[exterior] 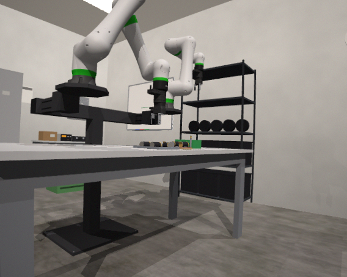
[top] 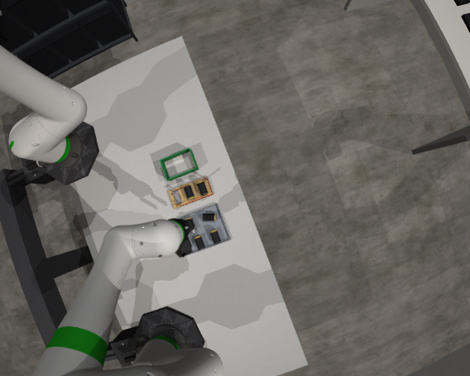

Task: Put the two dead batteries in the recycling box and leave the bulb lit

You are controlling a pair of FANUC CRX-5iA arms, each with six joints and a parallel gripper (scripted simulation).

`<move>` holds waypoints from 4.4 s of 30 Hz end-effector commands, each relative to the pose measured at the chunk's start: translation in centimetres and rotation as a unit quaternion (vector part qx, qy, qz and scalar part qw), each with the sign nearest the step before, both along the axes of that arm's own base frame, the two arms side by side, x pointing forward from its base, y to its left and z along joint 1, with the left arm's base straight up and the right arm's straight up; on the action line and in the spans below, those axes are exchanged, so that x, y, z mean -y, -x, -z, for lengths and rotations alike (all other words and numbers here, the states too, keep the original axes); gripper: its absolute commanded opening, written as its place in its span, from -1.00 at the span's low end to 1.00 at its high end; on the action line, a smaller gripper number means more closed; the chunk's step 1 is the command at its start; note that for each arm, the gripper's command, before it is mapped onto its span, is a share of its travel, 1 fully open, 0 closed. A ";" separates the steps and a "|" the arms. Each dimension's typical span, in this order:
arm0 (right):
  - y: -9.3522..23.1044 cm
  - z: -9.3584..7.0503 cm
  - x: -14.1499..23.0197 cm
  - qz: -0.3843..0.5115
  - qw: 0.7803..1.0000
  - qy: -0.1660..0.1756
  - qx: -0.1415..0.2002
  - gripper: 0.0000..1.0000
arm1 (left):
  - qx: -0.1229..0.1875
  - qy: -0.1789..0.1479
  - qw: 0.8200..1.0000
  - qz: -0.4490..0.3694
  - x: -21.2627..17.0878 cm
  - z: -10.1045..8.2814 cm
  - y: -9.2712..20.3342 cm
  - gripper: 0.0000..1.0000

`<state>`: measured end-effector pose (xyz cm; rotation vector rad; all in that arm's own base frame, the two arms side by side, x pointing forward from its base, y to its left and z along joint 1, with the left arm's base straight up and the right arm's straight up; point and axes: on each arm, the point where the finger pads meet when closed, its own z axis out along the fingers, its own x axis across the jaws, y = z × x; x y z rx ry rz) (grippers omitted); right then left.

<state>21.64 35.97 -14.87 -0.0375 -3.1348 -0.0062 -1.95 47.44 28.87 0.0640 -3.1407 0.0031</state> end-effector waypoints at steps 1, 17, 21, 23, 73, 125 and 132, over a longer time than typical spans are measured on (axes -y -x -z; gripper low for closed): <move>1.7 0.0 -2.2 0.001 1.000 0.001 0.003 0.81 | 0.000 -0.001 1.000 0.000 0.0 -0.1 0.0 1.00; 1.7 0.0 -2.2 0.001 1.000 0.001 0.003 0.81 | 0.000 -0.001 1.000 0.000 0.0 -0.1 0.0 1.00; 1.7 0.0 -2.2 0.001 1.000 0.001 0.003 0.81 | 0.000 -0.001 1.000 0.000 0.0 -0.1 0.0 1.00; 1.7 0.0 -2.2 0.001 1.000 0.001 0.003 0.81 | 0.000 -0.001 1.000 0.000 0.0 -0.1 0.0 1.00; 1.7 8.0 -2.2 0.001 1.000 0.001 0.003 0.81 | 0.000 -0.001 1.000 0.000 0.0 -0.1 0.0 1.00; 1.7 12.4 -2.2 0.001 1.000 0.001 0.003 0.15 | 0.000 -0.001 1.000 0.000 0.0 -0.1 0.0 1.00; 1.7 12.4 -2.2 0.001 1.000 0.001 0.003 0.15 | 0.000 -0.001 1.000 0.000 0.0 -0.1 0.0 1.00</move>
